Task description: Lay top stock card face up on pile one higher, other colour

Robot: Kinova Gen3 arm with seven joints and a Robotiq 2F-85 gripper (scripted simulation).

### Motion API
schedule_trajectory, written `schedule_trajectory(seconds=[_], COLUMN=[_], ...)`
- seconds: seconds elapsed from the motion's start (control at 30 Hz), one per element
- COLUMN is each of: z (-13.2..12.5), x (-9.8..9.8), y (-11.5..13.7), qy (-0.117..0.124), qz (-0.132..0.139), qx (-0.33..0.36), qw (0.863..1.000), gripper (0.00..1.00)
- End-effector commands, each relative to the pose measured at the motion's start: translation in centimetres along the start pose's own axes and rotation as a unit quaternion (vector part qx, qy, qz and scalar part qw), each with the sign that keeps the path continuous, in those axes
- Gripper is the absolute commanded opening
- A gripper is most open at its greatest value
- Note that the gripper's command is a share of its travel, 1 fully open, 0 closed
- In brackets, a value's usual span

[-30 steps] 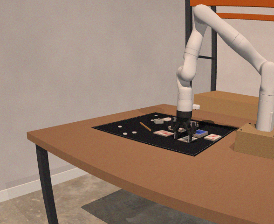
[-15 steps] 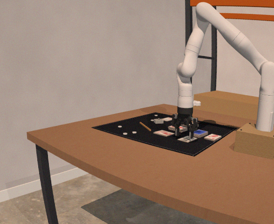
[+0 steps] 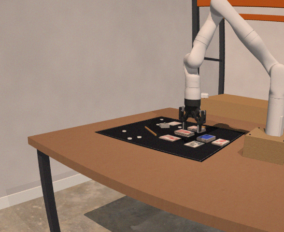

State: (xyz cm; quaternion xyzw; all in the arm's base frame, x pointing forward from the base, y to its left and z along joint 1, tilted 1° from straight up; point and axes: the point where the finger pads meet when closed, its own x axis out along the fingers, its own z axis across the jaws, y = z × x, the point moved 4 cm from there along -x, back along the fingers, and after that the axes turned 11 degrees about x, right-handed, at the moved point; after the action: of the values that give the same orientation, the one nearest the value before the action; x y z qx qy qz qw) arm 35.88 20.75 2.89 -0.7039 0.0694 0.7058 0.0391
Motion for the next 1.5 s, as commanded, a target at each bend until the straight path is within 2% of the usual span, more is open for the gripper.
schedule_trajectory(seconds=[0.0, 0.2, 1.47], z=[-0.54, -0.54, -0.55], x=[-1.39, -2.02, -2.03], y=[-0.12, -0.1, -0.03], qy=[0.008, 0.008, 0.007], qz=[-0.006, -0.006, -0.012], qx=[0.003, 0.003, 0.003], qw=[1.0, 1.0, 1.0], gripper=[0.85, 0.85, 0.85])
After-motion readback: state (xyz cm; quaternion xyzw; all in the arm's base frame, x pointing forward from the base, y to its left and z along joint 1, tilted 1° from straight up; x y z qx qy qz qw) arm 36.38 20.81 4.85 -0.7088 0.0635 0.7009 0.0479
